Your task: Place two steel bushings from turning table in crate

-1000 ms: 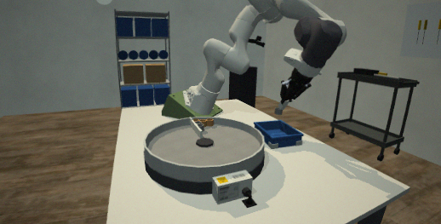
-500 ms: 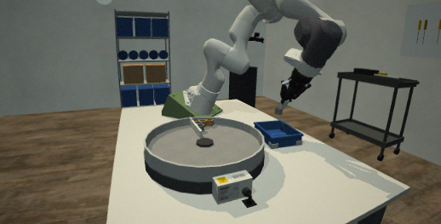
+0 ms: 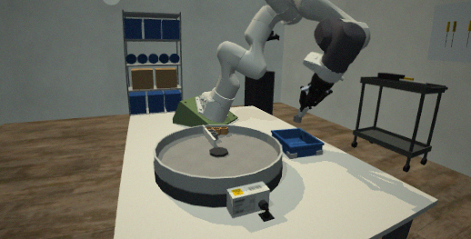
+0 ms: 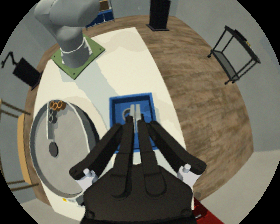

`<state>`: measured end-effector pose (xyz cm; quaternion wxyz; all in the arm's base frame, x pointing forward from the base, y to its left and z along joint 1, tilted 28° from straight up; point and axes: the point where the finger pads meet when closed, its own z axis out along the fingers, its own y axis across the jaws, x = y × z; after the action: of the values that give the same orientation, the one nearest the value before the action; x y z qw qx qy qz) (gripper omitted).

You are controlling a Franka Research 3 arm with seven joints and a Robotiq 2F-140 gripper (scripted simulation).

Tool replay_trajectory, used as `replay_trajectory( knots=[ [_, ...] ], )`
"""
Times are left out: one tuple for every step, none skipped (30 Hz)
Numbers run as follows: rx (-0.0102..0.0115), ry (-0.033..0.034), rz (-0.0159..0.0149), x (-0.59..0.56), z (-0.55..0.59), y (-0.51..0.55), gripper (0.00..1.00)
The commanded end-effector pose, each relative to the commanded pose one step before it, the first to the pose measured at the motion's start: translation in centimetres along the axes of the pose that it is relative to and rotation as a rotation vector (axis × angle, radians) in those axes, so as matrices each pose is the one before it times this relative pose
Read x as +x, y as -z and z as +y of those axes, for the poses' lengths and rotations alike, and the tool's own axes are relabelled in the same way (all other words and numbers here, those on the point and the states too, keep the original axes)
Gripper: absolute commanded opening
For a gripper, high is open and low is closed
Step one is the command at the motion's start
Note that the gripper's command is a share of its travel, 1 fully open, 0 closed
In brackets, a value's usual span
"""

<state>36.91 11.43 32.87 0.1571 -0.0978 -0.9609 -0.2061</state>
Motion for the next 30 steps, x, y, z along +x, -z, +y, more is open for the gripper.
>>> replay_trajectory(
  knots=[
    [-0.00281,-0.00833,-0.00039,-0.187,0.048,-0.146,0.00],
    [0.00000,0.00000,0.00000,-0.211,0.011,-0.256,0.00],
    [0.00000,0.00000,0.00000,-0.272,0.015,-0.332,0.00],
    [0.00000,0.00000,0.00000,-0.325,0.018,-0.397,0.00],
    [0.00000,0.00000,0.00000,-0.366,0.020,-0.446,0.00],
    [0.00000,0.00000,0.00000,-0.382,0.021,-0.466,0.00],
    [0.00000,0.00000,0.00000,-0.380,0.021,-0.463,0.00],
    [0.00000,0.00000,0.00000,-0.362,0.020,-0.441,0.00],
    [0.00000,0.00000,0.00000,-0.330,0.018,-0.402,0.00],
    [0.00000,0.00000,0.00000,-0.286,0.015,-0.349,0.00],
    [0.00000,0.00000,0.00000,-0.235,0.013,-0.286,0.00],
    [0.00000,0.00000,0.00000,-0.179,0.010,-0.219,0.00],
    [0.00000,0.00000,0.00000,-0.123,0.007,-0.150,0.00],
    [0.00000,0.00000,0.00000,-0.071,0.004,-0.087,0.00],
    [0.00000,0.00000,0.00000,-0.029,0.002,-0.036,0.00],
    [0.00000,0.00000,0.00000,-0.005,0.000,-0.006,0.00],
    [0.00000,0.00000,0.00000,0.000,0.000,0.000,0.00],
    [0.00000,0.00000,0.00000,0.000,0.000,0.000,0.00],
    [0.00000,0.00000,0.00000,0.000,0.000,0.000,0.00],
    [0.00000,0.00000,0.00000,0.000,0.000,0.000,0.00],
    [0.00000,0.00000,0.00000,0.000,0.000,0.000,0.00],
    [0.00000,0.00000,0.00000,0.000,0.000,0.000,0.00],
    [0.00000,0.00000,0.00000,0.000,0.000,0.000,0.00],
    [0.00000,0.00000,0.00000,0.000,0.000,0.000,0.00],
    [0.00000,0.00000,0.00000,0.000,0.000,0.000,0.00],
    [0.00000,0.00000,0.00000,0.000,0.000,0.000,0.00],
    [0.00000,0.00000,0.00000,0.000,0.000,0.000,0.00],
    [0.00000,0.00000,0.00000,0.000,0.000,0.000,0.00],
    [0.00000,0.00000,0.00000,0.000,0.000,0.000,0.00],
    [0.00000,0.00000,0.00000,0.000,0.000,0.000,0.00]
  ],
)
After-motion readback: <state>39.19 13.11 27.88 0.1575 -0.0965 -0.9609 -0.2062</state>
